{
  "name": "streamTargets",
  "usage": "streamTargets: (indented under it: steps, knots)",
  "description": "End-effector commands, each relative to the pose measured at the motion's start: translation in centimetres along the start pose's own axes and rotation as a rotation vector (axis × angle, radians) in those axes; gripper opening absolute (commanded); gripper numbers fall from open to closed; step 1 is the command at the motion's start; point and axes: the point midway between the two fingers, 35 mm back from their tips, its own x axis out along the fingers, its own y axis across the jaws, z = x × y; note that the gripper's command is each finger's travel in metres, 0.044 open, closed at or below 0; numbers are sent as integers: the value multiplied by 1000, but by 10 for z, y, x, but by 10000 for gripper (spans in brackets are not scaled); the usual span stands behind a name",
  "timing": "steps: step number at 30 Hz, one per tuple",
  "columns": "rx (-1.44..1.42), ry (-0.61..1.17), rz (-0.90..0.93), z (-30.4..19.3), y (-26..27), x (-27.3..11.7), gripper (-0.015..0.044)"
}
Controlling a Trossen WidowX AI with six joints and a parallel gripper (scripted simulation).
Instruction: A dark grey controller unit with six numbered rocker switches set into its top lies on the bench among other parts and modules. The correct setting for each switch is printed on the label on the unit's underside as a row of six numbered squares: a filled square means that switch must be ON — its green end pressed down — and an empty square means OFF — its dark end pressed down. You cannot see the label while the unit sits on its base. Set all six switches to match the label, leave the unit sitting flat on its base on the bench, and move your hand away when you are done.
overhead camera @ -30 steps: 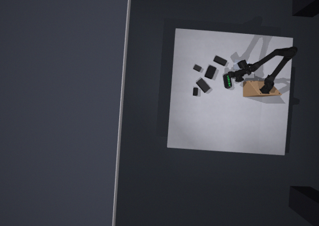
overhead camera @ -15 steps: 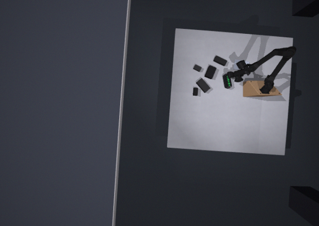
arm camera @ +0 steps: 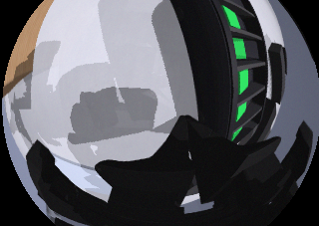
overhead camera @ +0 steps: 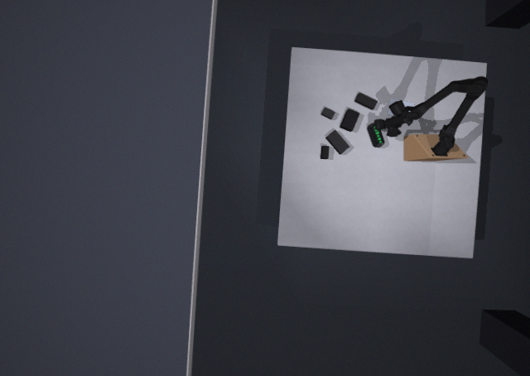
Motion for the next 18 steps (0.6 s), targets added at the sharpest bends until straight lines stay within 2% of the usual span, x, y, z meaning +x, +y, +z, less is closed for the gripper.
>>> streamTargets:
  steps: [1, 10, 18]
  knots:
    - [-2, -8, -18, 1, -11, 3, 0]
    - [-1, -7, -19, 2, -23, 6, 0]
    - [-2, -5, -15, 0, 11, -50, 0]
